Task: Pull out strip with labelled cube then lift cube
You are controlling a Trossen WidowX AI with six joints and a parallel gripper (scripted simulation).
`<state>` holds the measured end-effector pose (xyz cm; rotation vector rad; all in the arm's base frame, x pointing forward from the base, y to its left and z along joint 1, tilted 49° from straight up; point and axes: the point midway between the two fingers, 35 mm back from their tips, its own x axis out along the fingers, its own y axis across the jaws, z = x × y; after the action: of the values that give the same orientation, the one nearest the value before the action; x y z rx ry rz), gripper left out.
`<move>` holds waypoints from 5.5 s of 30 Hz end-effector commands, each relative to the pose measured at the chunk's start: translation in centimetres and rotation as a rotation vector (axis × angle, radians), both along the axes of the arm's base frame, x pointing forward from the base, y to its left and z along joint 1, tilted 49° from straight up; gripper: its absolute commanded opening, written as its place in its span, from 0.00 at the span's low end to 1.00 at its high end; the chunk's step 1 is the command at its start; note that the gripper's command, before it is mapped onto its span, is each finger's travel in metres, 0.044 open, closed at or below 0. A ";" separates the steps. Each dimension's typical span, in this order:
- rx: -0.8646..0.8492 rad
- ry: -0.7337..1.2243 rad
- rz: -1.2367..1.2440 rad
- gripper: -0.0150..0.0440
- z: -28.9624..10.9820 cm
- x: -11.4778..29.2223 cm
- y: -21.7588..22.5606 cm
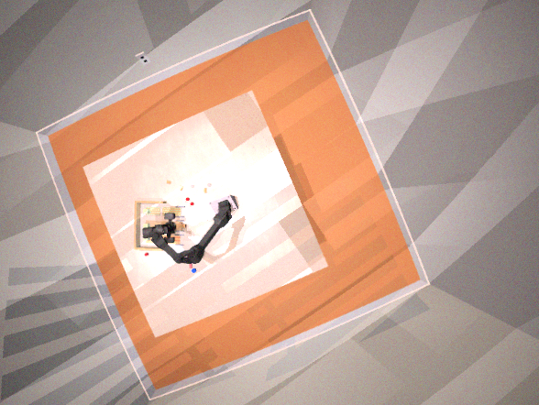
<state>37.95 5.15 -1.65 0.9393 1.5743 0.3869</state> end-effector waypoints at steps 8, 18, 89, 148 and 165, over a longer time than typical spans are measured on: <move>0.008 0.010 -0.005 0.25 -1.2 -0.3 1.4; 0.010 0.010 -0.005 0.25 -1.7 -0.4 2.1; 0.010 0.011 -0.005 0.25 -0.8 -2.1 2.1; 0.011 0.015 -0.005 0.25 0.5 -10.0 5.2; 0.012 0.016 -0.005 0.25 1.1 -12.4 5.9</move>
<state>26.82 10.39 -0.35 0.9519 1.5525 0.3821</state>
